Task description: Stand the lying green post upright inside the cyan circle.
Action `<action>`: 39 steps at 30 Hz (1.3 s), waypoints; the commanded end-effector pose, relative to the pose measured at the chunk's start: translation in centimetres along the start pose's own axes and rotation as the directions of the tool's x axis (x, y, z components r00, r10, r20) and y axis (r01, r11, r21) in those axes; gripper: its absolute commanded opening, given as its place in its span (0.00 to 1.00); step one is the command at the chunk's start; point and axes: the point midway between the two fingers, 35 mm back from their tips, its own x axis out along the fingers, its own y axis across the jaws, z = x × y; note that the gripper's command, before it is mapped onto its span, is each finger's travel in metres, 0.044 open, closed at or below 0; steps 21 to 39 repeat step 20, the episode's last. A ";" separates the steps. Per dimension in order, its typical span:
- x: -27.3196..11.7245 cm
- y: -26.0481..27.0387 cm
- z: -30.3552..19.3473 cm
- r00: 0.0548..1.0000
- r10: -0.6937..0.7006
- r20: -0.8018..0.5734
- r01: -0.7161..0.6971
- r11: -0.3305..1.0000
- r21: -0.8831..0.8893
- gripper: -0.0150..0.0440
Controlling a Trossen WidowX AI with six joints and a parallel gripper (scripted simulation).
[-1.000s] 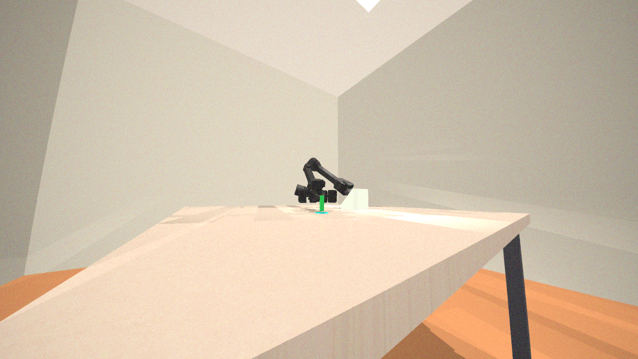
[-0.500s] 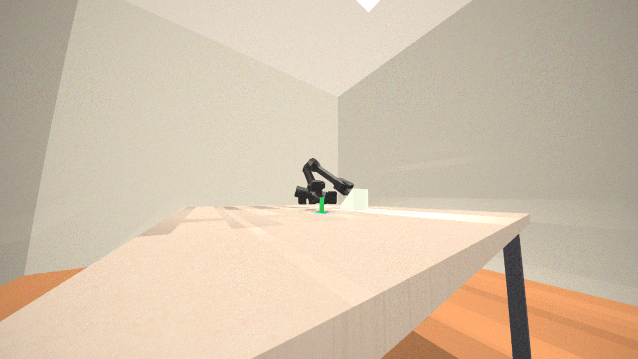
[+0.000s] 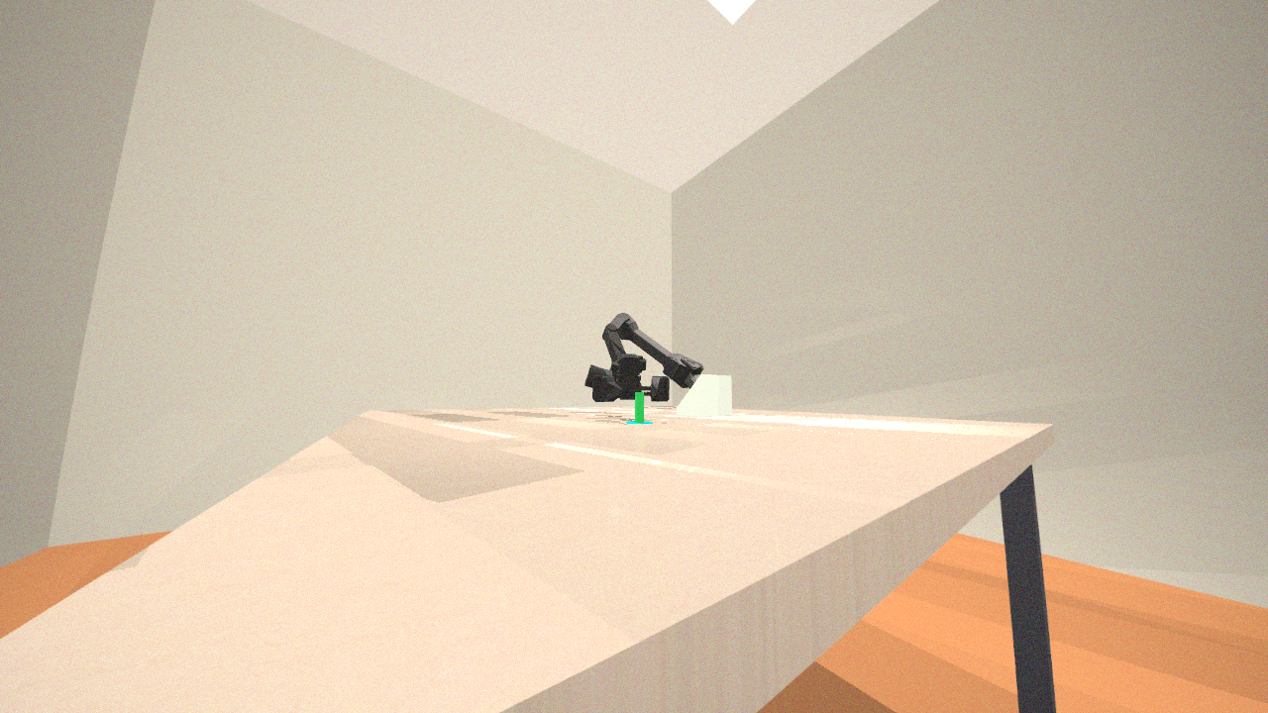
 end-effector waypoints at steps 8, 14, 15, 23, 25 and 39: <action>-0.8 0.0 7.4 1.000 -0.002 0.009 0.002 1.000 -0.006 0.93; -0.3 -0.1 7.7 0.999 0.022 -0.033 -0.021 0.999 0.028 0.93; 0.1 -0.2 7.6 0.997 0.039 -0.063 -0.036 0.998 0.049 0.93; 1.9 -0.3 7.3 0.969 0.121 -0.214 -0.090 0.985 0.148 0.93; 1.9 -0.3 7.3 0.969 0.121 -0.214 -0.090 0.985 0.148 0.93; 1.9 -0.3 7.3 0.969 0.121 -0.214 -0.090 0.985 0.148 0.93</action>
